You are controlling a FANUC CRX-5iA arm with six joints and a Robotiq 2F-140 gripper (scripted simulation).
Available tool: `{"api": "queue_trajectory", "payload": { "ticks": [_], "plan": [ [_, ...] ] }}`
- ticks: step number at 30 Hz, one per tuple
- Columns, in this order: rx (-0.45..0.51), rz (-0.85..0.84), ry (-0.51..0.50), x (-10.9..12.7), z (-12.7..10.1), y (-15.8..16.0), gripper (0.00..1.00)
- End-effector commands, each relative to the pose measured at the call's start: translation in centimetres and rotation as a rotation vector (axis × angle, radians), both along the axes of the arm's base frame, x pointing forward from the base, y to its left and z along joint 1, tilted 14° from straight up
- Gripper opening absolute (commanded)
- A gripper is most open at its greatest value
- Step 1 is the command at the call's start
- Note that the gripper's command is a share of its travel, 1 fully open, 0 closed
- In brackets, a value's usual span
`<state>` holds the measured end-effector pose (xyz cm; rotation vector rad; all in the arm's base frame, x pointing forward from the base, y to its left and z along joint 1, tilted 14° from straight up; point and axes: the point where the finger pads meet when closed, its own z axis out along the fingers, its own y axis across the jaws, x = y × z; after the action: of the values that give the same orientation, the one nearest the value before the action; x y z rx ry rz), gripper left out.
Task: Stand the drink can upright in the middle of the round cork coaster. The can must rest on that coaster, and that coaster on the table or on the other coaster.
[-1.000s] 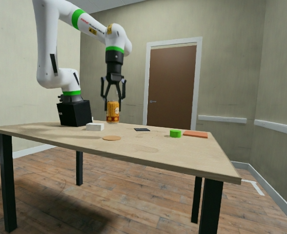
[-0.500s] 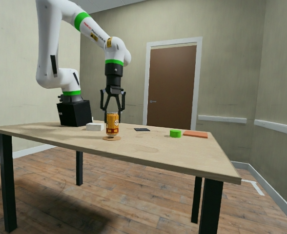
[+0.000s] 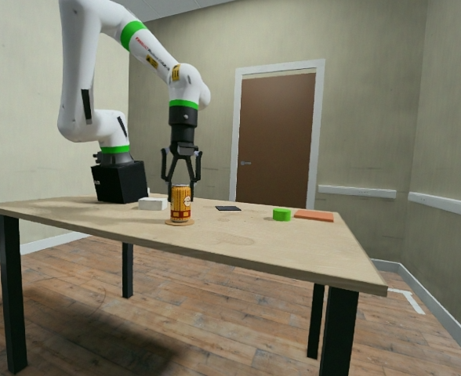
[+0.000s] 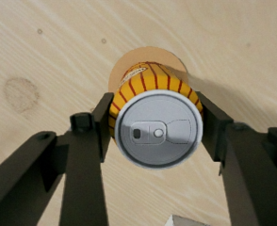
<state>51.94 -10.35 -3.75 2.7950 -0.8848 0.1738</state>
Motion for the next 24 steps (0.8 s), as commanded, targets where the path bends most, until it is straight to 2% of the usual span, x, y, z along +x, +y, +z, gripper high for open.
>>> {"api": "queue_trajectory", "payload": {
  "ticks": [1, 9, 10, 24],
  "plan": [
    [0.0, 0.001, -0.002, 0.08, 0.08, 0.02, 0.1],
    [0.0, 0.001, -0.002, 0.08, 0.08, 0.02, 0.1],
    [0.0, 0.001, -0.002, 0.08, 0.08, 0.02, 1.0],
    [0.0, 0.001, -0.002, 0.08, 0.08, 0.02, 1.0]
  ]
}}
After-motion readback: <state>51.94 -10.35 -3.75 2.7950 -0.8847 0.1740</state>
